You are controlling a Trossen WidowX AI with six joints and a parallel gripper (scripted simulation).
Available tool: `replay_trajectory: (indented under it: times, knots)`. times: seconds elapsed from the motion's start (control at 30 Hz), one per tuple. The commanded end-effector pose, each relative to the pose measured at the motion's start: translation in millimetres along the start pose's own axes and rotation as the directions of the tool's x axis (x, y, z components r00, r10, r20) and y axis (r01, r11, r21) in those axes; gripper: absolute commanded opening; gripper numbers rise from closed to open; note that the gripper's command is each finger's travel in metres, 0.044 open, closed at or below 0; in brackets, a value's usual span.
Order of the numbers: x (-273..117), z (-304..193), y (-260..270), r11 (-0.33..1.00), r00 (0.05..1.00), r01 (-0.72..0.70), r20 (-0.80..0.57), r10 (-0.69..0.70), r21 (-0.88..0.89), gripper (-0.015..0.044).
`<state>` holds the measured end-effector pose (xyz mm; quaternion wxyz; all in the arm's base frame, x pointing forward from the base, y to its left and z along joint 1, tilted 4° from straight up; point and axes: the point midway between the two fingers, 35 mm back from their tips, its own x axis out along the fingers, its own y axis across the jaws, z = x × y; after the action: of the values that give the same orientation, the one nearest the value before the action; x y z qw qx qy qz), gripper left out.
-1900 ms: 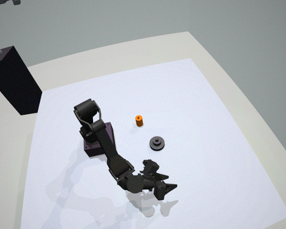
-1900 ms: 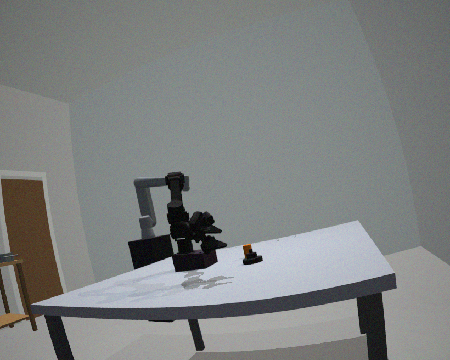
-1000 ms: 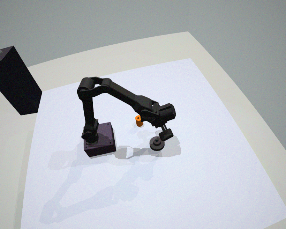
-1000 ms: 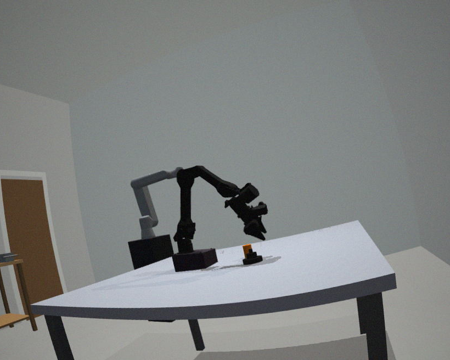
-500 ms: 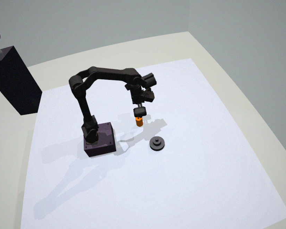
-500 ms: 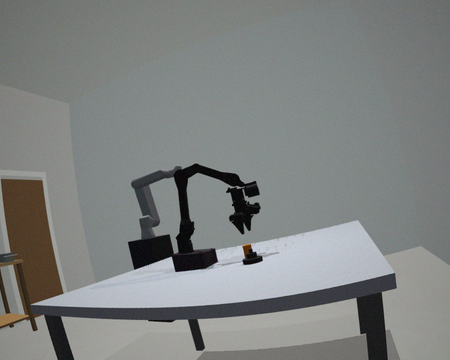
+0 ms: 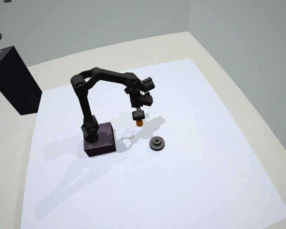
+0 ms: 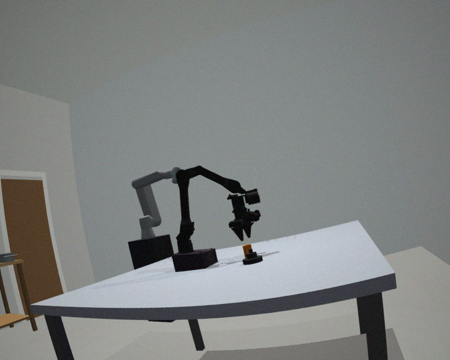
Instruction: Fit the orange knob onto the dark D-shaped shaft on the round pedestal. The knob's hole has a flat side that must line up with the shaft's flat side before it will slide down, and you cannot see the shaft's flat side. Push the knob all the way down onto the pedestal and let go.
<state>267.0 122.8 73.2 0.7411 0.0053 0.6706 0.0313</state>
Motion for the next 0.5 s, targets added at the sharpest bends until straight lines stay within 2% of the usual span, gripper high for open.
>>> replay_trajectory:
  times: [0.0, 0.47]
  knots:
    - [13, -2, 0, 1.0, 1.0, 0.004, -0.002, -0.004, 0.003, 0.044]
    - [30, -1, 0, 1.0, 1.0, 0.004, -0.002, -0.004, 0.003, 0.044]
